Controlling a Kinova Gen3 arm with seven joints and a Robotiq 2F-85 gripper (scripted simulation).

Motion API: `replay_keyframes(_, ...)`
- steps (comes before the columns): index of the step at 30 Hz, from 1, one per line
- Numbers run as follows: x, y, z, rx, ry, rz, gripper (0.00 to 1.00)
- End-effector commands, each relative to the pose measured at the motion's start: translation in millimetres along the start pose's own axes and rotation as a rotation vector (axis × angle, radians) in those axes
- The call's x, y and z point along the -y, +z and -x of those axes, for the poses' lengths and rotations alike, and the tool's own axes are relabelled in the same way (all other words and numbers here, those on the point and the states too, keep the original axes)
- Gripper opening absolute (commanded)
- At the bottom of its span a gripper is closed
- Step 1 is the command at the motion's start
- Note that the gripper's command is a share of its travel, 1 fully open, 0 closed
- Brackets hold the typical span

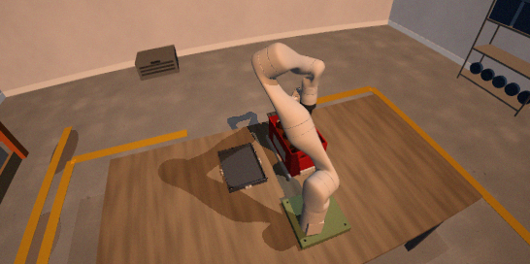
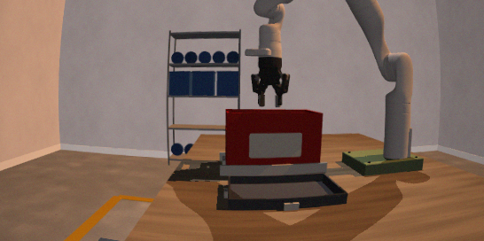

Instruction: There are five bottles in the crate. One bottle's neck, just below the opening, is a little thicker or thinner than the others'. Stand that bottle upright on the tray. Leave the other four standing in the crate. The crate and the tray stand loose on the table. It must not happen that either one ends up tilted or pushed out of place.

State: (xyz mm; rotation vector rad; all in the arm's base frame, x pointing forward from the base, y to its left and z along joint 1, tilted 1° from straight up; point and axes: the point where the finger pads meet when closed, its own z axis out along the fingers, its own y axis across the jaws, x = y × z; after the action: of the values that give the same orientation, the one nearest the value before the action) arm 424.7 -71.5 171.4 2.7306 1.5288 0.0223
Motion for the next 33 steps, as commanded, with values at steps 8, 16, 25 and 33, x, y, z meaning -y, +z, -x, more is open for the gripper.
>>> replay_keyframes(8,-0.3,0.0,-0.1,-0.001,0.0,0.001,0.64)
replay_keyframes(16,-0.3,3.8,-0.1,-0.001,0.0,0.001,0.64)
replay_keyframes(25,-0.4,10.5,-0.1,-0.001,0.0,0.001,0.64)
replay_keyframes(33,-0.4,20.7,-0.1,-0.001,0.0,0.001,0.64)
